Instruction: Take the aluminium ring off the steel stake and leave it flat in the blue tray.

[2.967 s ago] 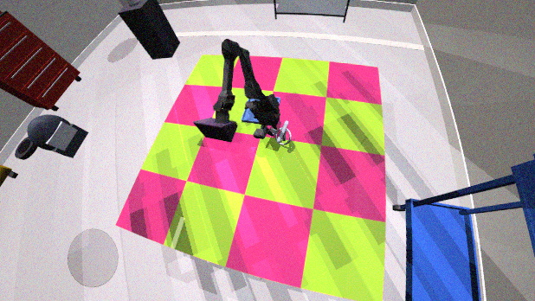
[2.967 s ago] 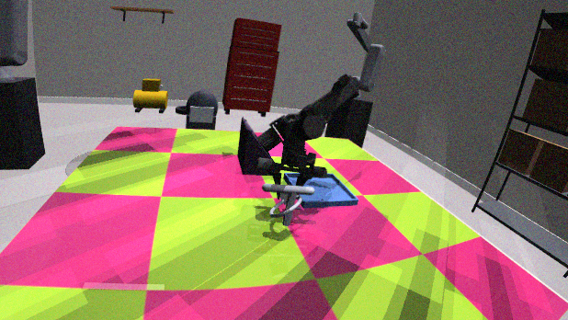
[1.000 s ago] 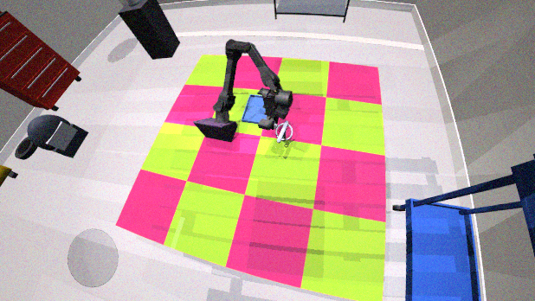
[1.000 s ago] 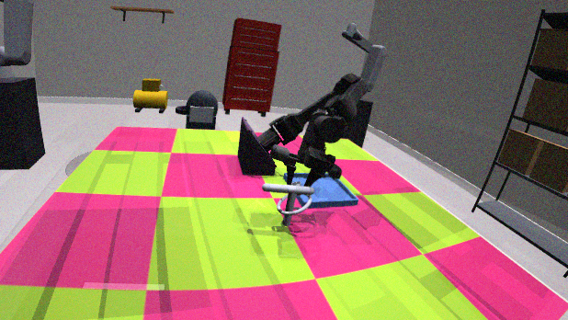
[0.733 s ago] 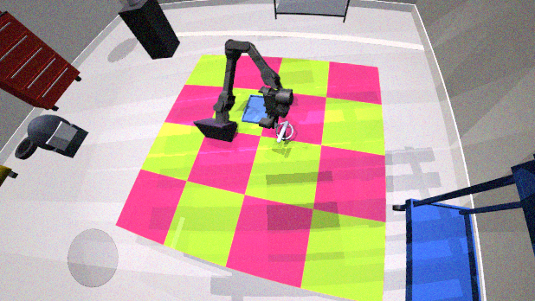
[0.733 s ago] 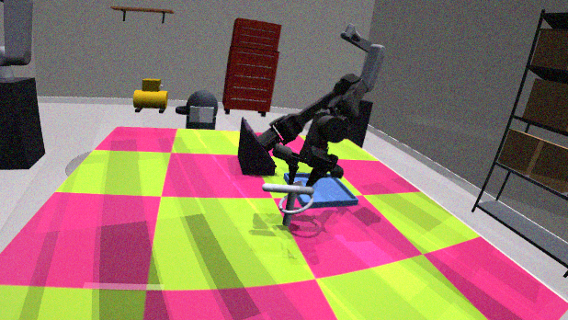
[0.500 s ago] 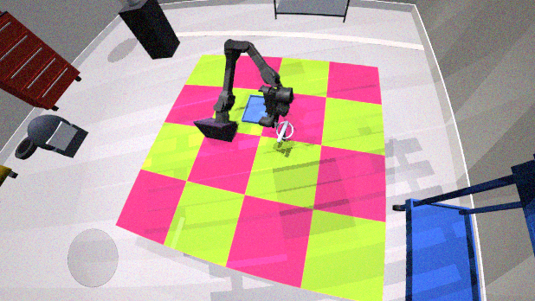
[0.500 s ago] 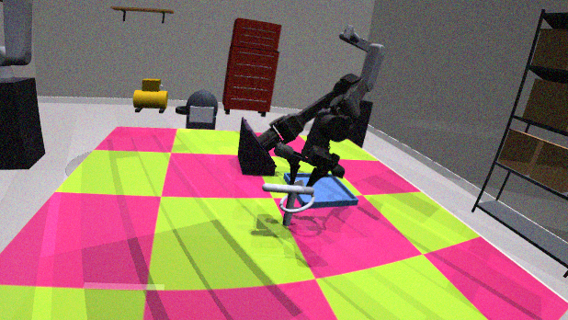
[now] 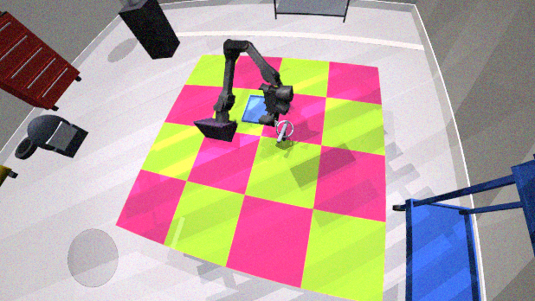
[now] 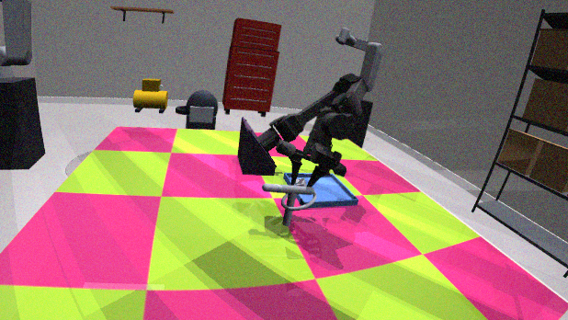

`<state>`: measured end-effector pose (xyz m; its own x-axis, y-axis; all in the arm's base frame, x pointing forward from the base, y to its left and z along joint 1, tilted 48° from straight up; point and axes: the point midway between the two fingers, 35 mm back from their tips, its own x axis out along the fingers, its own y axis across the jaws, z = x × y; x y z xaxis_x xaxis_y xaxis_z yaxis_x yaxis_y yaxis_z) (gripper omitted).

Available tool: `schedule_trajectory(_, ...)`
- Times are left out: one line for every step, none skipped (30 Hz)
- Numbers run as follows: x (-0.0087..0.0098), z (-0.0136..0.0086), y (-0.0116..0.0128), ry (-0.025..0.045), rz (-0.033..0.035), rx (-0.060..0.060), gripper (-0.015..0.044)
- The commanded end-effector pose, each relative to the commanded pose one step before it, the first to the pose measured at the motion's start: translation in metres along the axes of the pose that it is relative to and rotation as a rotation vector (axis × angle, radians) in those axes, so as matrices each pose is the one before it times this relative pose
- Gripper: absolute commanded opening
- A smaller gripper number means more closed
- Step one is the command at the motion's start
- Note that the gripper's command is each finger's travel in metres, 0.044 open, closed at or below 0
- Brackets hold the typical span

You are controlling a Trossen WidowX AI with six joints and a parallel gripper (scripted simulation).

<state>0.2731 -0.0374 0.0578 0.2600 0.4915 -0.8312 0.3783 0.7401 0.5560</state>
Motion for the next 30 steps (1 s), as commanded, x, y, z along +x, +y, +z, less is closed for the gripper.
schedule_trajectory(-0.00475,0.00214,0.00136,-0.01095,-0.02657,-0.0074,0.0000)
schedule_trajectory(-0.00019,0.00003,0.00001,-0.00016,-0.00184,-0.0003,0.0000)
schedule_trajectory(0.00000,0.00000,0.00000,0.00000,0.00000,0.0000,0.0000)
schedule_trajectory(0.00000,0.00000,0.00000,0.00000,0.00000,0.0000,0.0000)
schedule_trajectory(0.00000,0.00000,0.00000,0.00000,0.00000,0.0000,0.0000)
schedule_trajectory(0.00000,0.00000,0.00000,0.00000,0.00000,0.0000,0.0000)
schedule_trajectory(-0.00041,0.00007,-0.00005,-0.00015,-0.00196,-0.0003,0.0000)
schedule_trajectory(-0.00073,0.00013,-0.00009,-0.00026,-0.00350,-0.0006,0.0000)
schedule_trajectory(-0.00100,0.00017,-0.00012,-0.00035,-0.00476,-0.0008,0.0000)
schedule_trajectory(-0.00081,0.00013,-0.00010,-0.00028,-0.00385,-0.0007,0.0000)
schedule_trajectory(-0.00049,0.00008,-0.00006,-0.00017,-0.00231,-0.0004,0.0000)
schedule_trajectory(-0.00016,0.00003,-0.00002,-0.00005,-0.00077,-0.0001,0.0000)
schedule_trajectory(0.00000,0.00000,0.00000,0.00000,0.00000,0.0000,0.0000)
schedule_trajectory(0.00000,0.00000,0.00000,0.00000,0.00000,0.0000,0.0000)
schedule_trajectory(-0.00017,0.00004,-0.00010,0.00016,0.00138,0.0002,0.0000)
schedule_trajectory(-0.00050,0.00011,-0.00030,0.00045,0.00415,0.0007,0.0000)
schedule_trajectory(-0.00085,0.00019,-0.00050,0.00066,0.00695,0.0012,0.0000)
schedule_trajectory(-0.00106,0.00024,-0.00061,0.00067,0.00864,0.0015,0.0000)
schedule_trajectory(-0.00087,0.00020,-0.00048,0.00042,0.00703,0.0012,0.0000)
schedule_trajectory(-0.00053,0.00012,-0.00028,0.00020,0.00424,0.0007,0.0000)
schedule_trajectory(-0.00018,0.00004,-0.00009,0.00006,0.00141,0.0002,0.0000)
schedule_trajectory(-0.00019,0.00006,-0.00039,0.00026,0.00203,0.0004,0.0000)
schedule_trajectory(-0.00038,0.00012,-0.00075,0.00047,0.00400,0.0007,0.0000)
schedule_trajectory(-0.00056,0.00018,-0.00109,0.00060,0.00587,0.0010,0.0000)
schedule_trajectory(-0.00061,0.00019,-0.00115,0.00052,0.00630,0.0011,0.0000)
schedule_trajectory(-0.00062,0.00020,-0.00114,0.00040,0.00632,0.0011,0.0000)
schedule_trajectory(-0.00051,0.00016,-0.00090,0.00023,0.00506,0.0009,0.0000)
schedule_trajectory(-0.00031,0.00009,-0.00054,0.00010,0.00305,0.0005,0.0000)
schedule_trajectory(-0.00013,0.00006,-0.00055,0.00038,0.00317,0.0006,0.0000)
schedule_trajectory(-0.00024,0.00011,-0.00095,0.00059,0.00554,0.0010,0.0000)
